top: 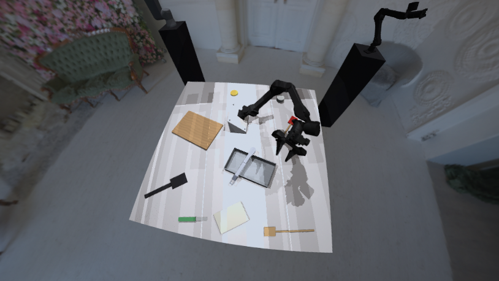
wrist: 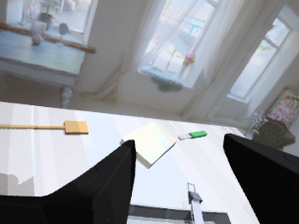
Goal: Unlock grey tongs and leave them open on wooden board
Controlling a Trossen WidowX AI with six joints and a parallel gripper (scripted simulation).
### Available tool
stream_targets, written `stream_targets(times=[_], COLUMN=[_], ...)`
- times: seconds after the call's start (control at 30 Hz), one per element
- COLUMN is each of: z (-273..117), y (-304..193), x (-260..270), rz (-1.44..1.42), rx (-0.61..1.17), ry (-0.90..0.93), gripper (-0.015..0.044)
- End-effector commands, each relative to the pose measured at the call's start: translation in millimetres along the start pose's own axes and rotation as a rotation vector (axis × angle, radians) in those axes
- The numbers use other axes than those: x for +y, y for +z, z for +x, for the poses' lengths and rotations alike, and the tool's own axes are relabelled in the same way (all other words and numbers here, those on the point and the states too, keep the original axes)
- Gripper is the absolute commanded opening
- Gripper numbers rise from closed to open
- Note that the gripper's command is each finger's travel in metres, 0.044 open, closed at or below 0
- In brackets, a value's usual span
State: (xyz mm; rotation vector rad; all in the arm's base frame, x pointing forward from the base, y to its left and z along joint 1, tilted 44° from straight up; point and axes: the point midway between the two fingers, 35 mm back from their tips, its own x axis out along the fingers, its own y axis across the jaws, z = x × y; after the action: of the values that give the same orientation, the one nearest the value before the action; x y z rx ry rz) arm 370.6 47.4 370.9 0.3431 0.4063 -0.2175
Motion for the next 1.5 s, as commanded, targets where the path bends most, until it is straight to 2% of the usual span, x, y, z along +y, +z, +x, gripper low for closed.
stream_targets(times=[0.0,0.27,0.5,0.57,1.47], z=[55,121,143,145,153], y=[-47,-141,-207,-217,-227], x=[-5,-33,-61,-66,-61], rz=[-0.097,-0.127,-0.008,0.026,0.031], rx=[0.291,0.859,1.295,1.368,1.362], ry=[-0.046,-0.096,-0.111,-0.112,-0.104], gripper=[0.026,0.026,0.026,0.026,0.026])
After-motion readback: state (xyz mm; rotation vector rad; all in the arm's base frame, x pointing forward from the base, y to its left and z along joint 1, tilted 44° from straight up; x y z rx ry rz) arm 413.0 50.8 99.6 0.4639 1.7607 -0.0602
